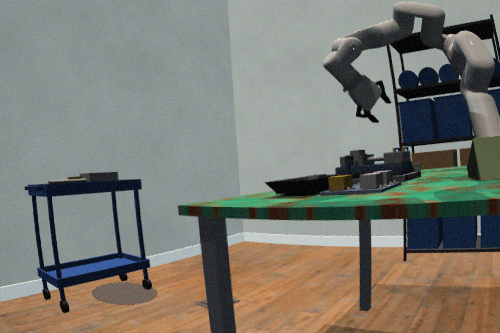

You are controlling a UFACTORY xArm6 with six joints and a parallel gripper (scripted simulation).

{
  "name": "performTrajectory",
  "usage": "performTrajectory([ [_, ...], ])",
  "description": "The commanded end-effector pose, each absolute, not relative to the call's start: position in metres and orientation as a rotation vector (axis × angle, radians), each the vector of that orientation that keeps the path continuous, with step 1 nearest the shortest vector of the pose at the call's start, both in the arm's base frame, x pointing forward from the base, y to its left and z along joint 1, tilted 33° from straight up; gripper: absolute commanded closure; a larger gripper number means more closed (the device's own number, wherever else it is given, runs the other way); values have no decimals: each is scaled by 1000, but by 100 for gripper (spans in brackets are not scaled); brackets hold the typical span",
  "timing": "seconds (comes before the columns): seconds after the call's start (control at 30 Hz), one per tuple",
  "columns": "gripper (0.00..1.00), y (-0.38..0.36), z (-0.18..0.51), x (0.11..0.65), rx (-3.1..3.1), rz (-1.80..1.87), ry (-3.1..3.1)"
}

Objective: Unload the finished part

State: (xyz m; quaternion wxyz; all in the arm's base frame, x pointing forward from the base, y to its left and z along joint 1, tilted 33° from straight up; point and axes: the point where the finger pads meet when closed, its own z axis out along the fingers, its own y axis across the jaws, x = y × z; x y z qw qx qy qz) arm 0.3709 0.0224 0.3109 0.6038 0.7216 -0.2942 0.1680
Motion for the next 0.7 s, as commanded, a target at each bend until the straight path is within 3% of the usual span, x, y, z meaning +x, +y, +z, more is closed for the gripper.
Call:
performTrajectory([
  [0.0,0,23,312,371,1672,391,-683],
  [0.67,0,22,304,376,1711,420,-730],
])
